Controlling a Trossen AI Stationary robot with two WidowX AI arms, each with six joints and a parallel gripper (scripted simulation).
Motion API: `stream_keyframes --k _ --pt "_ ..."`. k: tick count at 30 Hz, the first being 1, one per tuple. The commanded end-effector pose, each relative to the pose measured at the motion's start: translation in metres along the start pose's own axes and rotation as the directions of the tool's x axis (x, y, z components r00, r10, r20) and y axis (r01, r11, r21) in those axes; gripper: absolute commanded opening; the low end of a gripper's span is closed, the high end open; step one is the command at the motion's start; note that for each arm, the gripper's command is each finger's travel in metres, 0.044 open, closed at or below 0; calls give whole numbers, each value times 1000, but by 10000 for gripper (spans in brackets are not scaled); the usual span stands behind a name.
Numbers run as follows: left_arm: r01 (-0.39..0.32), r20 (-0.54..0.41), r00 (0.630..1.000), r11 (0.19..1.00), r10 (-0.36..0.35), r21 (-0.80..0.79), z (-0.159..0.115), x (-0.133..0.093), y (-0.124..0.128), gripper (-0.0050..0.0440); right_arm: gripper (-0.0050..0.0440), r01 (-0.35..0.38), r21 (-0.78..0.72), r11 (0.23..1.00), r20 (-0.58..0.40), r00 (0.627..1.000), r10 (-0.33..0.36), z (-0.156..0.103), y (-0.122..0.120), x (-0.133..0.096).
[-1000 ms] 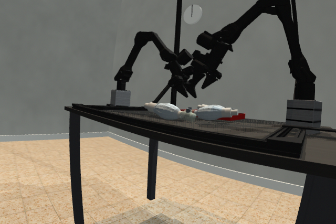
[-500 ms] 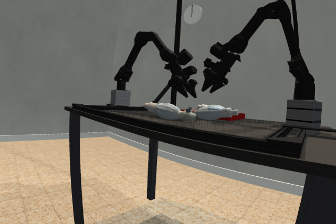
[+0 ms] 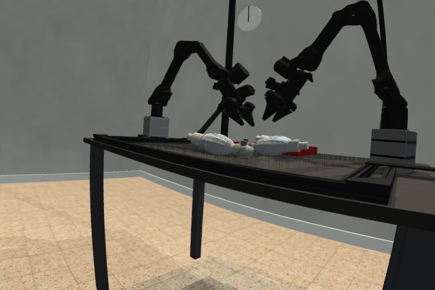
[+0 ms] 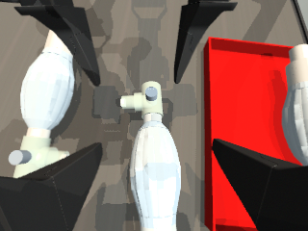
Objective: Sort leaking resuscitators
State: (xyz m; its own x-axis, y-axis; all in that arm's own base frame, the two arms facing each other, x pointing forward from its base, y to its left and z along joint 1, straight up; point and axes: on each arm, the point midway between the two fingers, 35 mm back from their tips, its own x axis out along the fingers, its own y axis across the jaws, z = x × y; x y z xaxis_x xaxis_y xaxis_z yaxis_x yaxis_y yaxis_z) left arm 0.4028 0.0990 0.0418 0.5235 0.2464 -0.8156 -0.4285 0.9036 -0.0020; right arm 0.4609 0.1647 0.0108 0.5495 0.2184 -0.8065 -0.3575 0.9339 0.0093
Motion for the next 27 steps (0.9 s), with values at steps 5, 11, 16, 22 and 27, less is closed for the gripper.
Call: stream_keyframes --k 5,11,16,22,27 --pt "2 1 1000 1000 -2 1 0 0 0 440 409 -2 -5 1000 10 1000 2 3 1 -2" --pt "0 1 1000 1000 0 -2 -35 49 0 440 409 -2 -6 1000 10 1000 2 -26 1 38" --pt "0 1 1000 1000 0 -2 -35 49 0 440 409 -2 -6 1000 10 1000 2 -26 1 38" --pt "0 1 1000 1000 0 -2 -35 49 0 440 409 -2 -6 1000 10 1000 2 -26 1 38" --pt "-1 0 1000 1000 1 -2 -59 82 0 440 409 0 0 1000 9 1000 0 -56 0 79"
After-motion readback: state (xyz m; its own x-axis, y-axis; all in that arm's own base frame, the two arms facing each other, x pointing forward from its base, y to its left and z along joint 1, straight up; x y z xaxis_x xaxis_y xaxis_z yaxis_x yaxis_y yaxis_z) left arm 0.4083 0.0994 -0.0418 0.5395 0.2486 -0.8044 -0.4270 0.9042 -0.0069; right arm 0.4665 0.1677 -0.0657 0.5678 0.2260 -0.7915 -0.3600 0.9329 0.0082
